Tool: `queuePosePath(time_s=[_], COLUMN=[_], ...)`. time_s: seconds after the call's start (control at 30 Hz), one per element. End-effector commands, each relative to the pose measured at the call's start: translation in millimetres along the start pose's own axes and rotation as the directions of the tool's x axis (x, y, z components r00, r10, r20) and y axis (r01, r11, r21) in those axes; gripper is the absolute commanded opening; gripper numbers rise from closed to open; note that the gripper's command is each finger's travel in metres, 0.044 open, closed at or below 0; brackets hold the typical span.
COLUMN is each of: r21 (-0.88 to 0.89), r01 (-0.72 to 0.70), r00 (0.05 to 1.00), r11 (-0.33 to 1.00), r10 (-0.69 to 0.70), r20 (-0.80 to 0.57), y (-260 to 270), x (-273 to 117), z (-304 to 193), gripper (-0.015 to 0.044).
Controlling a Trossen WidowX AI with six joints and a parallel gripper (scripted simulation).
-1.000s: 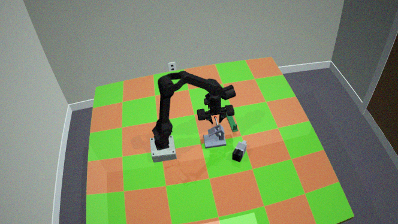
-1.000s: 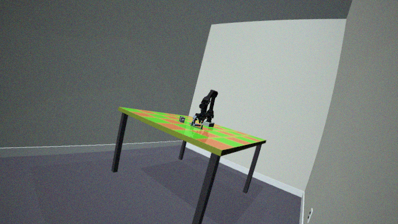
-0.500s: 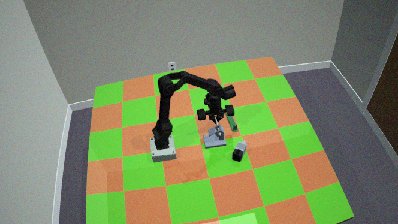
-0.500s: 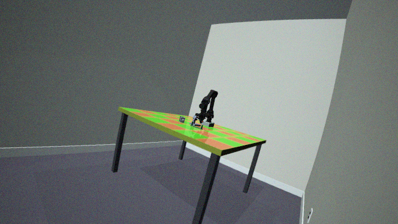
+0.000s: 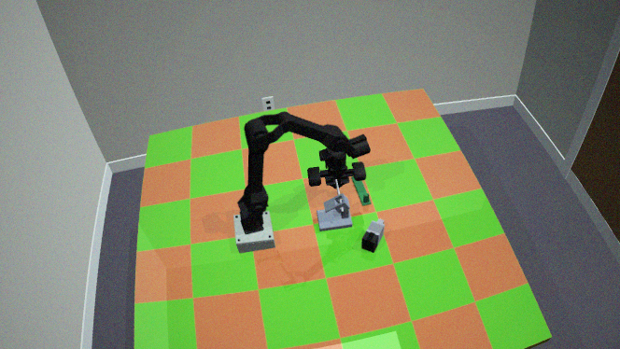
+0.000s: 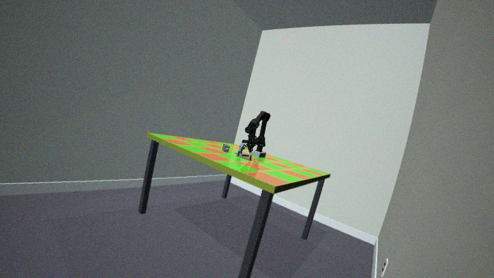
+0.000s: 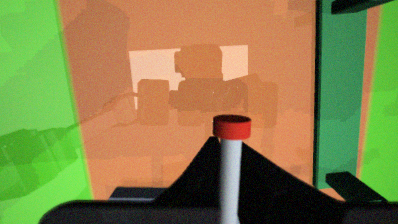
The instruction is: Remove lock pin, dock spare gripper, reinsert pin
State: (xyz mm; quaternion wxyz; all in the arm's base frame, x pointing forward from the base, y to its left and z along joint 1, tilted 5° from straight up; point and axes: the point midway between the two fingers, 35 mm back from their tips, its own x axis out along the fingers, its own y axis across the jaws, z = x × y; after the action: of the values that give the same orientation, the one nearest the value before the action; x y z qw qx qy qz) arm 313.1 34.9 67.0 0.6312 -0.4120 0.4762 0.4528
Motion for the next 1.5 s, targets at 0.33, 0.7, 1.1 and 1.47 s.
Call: queuePosePath(time_s=[0.33,0.7,1.1,1.47], r21=[-0.005,-0.005,-0.006,-0.005], r01=[-0.001,-0.006,-0.013,-0.022], r00=[1.0,1.0,1.0,1.0], r11=[1.0,1.0,1.0,1.0], r10=[0.001,0.007,0.013,0.022], r20=[0.027,0.026,0.024,0.022], y=[-1,-2,-2,-2], x=[-3,-4,-3,-1], z=[10,18,26,35], gripper=[0.0,0.0,0.0,0.0])
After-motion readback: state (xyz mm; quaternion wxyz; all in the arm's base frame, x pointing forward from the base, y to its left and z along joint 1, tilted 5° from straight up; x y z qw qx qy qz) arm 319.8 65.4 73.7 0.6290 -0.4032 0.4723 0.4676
